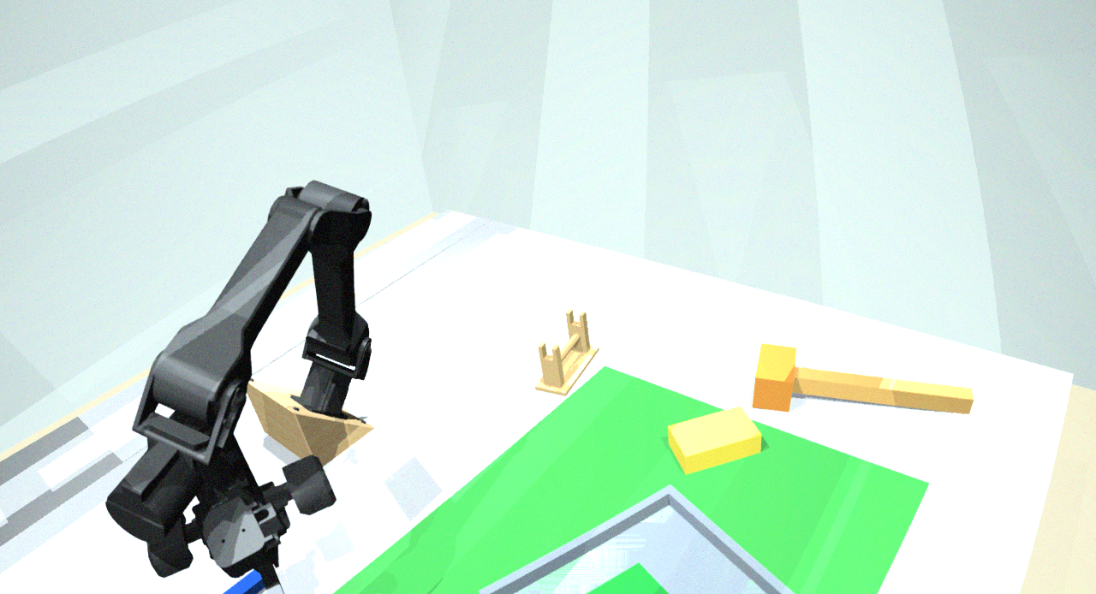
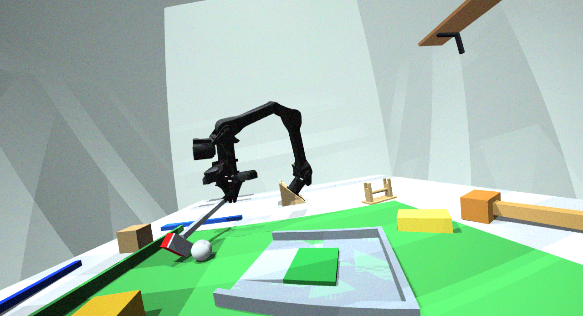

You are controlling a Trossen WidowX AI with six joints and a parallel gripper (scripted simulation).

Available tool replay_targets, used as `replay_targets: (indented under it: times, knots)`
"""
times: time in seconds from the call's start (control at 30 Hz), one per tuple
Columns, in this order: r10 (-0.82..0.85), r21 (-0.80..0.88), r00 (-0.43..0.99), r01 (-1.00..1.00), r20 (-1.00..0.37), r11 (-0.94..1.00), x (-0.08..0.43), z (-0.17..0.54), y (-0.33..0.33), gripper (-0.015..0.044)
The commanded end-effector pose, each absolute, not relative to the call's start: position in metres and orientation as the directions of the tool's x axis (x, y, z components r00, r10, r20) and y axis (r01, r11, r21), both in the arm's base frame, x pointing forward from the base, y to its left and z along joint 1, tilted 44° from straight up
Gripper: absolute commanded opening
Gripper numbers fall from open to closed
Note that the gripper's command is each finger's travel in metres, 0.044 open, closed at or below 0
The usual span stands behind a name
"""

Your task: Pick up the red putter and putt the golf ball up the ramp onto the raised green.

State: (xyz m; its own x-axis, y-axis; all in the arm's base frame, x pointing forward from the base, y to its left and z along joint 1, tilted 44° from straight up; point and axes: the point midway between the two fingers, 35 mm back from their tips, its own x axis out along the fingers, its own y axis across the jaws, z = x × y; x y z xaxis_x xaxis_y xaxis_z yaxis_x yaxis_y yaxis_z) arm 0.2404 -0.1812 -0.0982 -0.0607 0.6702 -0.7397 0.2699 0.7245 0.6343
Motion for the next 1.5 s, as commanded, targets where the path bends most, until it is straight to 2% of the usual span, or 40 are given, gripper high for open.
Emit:
replay_targets:
  times: [0.0, 0.8, 1.13, 1.47]
  knots:
    - [0.67, 0.634, -0.061, 0.27, -0.74, 0.725, 0.24, -0.098, -0.182, 0.0]
    - [0.676, 0.638, -0.055, 0.28, -0.735, 0.717, 0.233, -0.115, -0.196, 0.0]
    - [0.681, 0.645, -0.054, 0.276, -0.73, 0.713, 0.27, -0.032, -0.102, 0.0]
    - [0.681, 0.645, -0.054, 0.276, -0.73, 0.713, 0.272, -0.026, -0.106, 0.0]
